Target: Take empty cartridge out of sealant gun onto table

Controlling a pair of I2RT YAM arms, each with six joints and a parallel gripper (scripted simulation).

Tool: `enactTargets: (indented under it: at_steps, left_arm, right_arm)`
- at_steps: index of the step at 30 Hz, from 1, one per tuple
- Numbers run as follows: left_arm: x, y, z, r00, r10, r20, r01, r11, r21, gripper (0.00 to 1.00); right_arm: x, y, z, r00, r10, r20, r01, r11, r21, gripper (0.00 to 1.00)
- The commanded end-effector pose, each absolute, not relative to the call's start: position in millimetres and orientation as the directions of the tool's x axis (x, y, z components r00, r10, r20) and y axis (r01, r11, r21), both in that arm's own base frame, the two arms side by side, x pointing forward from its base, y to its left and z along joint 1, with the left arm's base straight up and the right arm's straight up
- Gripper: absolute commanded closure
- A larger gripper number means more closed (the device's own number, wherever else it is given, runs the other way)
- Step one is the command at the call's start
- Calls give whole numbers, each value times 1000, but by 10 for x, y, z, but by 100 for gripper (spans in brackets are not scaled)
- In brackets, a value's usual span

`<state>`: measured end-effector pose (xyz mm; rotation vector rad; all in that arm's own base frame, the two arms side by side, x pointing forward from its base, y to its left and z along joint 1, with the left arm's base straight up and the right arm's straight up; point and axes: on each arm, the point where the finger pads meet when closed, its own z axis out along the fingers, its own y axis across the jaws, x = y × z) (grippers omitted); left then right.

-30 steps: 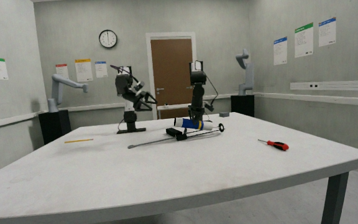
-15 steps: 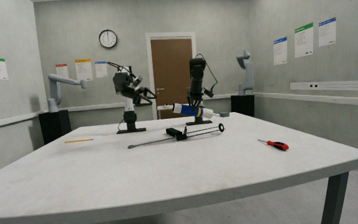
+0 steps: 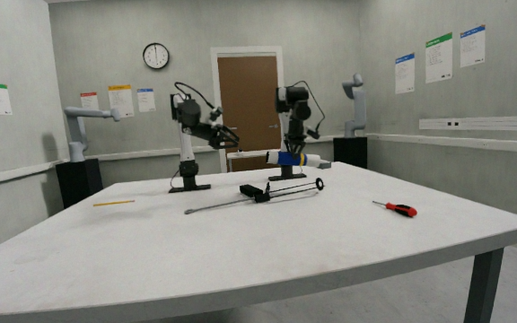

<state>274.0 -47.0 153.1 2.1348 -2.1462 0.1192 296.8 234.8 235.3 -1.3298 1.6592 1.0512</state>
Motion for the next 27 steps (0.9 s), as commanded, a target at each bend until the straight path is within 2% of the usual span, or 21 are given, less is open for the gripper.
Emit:
enactTargets:
  at_steps: [1,6,8,16,22,27]
  left_arm:
    - [2537,-12,1574,-93,-993,75,-994,89,-57,58]
    - [2205,526,1414,-104,-994,21,-994,103,-47,58]
    - [2205,526,1414,-104,-994,21,-994,103,-47,58]
    - [1708,1307,1188,-72,-996,-52,-997,74,-33,58]
    - [1413,1724,990,-35,-998,-54,-999,36,-6,58]
    - [1317,1884,980,-17,-997,-73,-1000,18,-11,58]
  right_arm:
    - [3110,2836,2479,-16,-386,-923,-999,48,-3,0]
    - [2906,3600,2446,116,-385,-916,-991,-104,-82,0]
    - [2906,3600,2446,116,-385,-916,-991,-104,-82,0]
    - [2303,4615,2361,272,-330,-904,-938,-301,-172,0]
    - [1930,5002,2304,323,-295,-899,-902,-382,-200,0]
    - [1844,5065,2282,328,-291,-899,-895,-400,-197,0]
